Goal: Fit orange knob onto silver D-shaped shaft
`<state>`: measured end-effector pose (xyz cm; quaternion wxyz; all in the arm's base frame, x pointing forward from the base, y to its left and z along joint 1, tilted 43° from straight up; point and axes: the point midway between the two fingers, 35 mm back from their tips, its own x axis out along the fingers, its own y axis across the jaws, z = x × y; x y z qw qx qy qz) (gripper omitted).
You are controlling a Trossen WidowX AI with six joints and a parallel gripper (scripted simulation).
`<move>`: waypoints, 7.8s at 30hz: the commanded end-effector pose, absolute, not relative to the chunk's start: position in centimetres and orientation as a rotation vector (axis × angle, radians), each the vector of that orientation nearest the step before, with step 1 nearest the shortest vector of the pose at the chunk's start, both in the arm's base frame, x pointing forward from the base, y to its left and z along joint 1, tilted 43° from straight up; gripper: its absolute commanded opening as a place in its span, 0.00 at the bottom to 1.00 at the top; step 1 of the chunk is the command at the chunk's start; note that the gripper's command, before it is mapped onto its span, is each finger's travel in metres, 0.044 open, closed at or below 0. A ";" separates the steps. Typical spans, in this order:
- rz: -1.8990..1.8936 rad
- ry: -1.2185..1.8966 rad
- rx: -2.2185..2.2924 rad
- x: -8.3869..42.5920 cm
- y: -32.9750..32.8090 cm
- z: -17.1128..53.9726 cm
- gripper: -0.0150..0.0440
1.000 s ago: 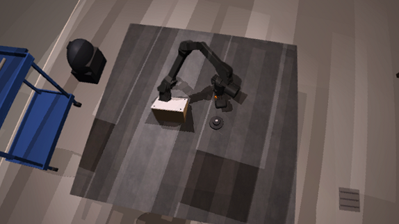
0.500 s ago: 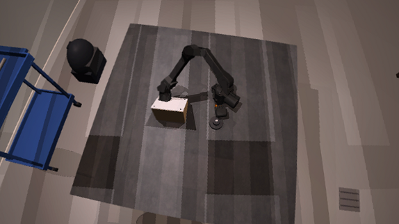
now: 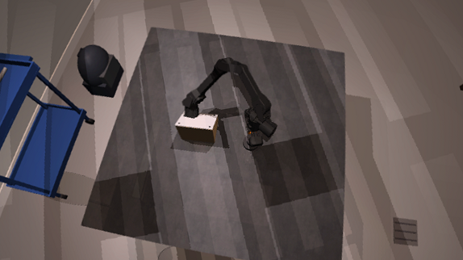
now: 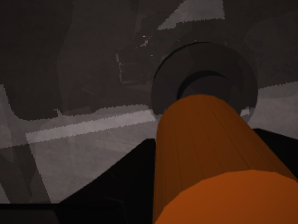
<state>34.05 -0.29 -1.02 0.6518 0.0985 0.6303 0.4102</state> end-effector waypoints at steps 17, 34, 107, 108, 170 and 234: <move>0.931 1.428 0.222 33.9 0.6 -4.4 0.25; 0.935 1.425 0.218 34.0 0.6 -4.3 0.25; 1.208 1.197 -0.095 34.0 0.4 -4.2 0.25; 1.208 1.197 -0.095 34.0 0.4 -4.2 0.25; 1.331 1.068 -0.251 34.0 0.5 -4.3 0.25; 1.444 0.929 -0.406 33.9 0.6 -4.4 0.25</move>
